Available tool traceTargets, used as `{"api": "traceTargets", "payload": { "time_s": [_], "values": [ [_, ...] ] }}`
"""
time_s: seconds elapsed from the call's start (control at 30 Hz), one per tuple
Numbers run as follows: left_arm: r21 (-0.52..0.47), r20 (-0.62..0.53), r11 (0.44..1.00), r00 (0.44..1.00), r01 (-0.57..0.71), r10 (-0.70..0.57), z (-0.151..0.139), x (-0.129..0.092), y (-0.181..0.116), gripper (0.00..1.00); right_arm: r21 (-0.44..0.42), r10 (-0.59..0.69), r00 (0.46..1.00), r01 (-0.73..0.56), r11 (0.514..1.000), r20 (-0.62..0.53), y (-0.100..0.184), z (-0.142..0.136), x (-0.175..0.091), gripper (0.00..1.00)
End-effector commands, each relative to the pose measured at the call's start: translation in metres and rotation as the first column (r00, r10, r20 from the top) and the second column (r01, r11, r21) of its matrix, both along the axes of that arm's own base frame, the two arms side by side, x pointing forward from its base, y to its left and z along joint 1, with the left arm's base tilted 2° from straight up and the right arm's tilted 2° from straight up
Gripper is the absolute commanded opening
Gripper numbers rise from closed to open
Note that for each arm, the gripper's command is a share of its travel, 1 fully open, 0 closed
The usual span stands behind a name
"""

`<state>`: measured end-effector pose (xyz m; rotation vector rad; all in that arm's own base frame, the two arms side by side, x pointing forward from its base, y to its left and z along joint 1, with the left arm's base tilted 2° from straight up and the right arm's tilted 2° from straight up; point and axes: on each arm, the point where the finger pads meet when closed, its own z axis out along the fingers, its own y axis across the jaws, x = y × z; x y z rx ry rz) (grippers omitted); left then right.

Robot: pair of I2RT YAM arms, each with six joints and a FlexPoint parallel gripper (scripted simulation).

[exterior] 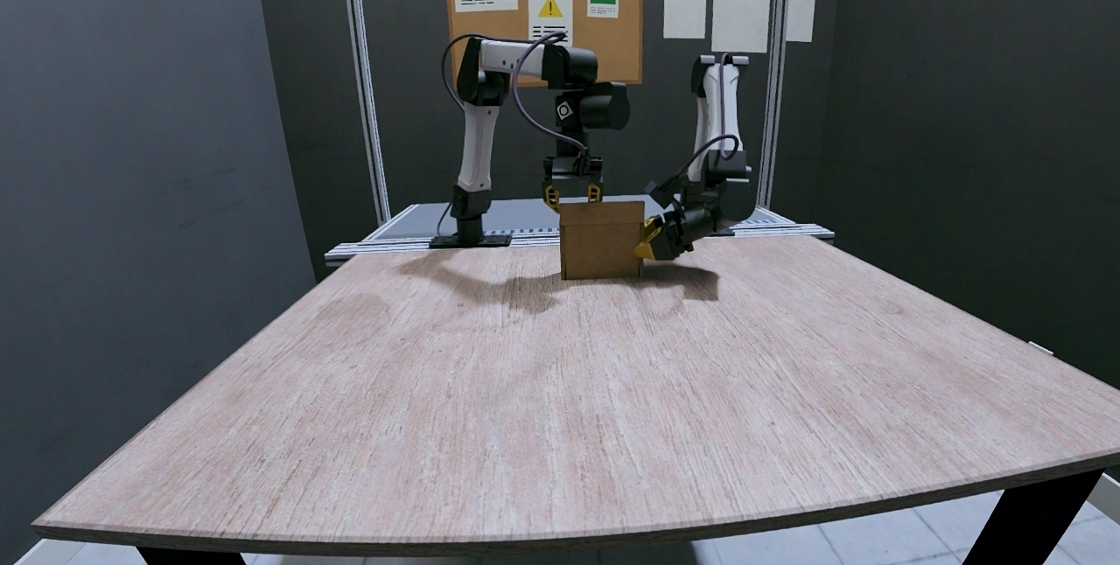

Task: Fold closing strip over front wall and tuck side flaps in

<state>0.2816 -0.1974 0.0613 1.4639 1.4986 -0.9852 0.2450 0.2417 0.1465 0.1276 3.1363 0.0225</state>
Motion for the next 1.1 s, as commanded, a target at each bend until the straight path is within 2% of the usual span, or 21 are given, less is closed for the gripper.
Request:
{"api": "traceTargets", "payload": {
  "time_s": [0.0,0.93,1.07],
  "values": [
    [-0.006,0.022,1.0,1.0,0.009,-0.008,0.0036,0.0015,-0.0024,0.45,0.033,-0.001,0.999,0.0,0.999,0.032,0.0031,0.0097,-0.004,0.55],
    [-0.006,0.022,1.0,1.0,0.009,-0.008,0.0036,0.0015,-0.0024,0.45,0.031,-0.001,0.999,0.0,1.0,0.033,0.0029,0.0091,-0.0132,0.55],
    [-0.006,0.022,1.0,1.0,0.009,-0.008,0.0036,0.0015,-0.0024,0.45,0.018,-0.002,1.0,0.001,1.0,0.019,0.0028,0.0059,-0.0097,0.63]
  ]
}}
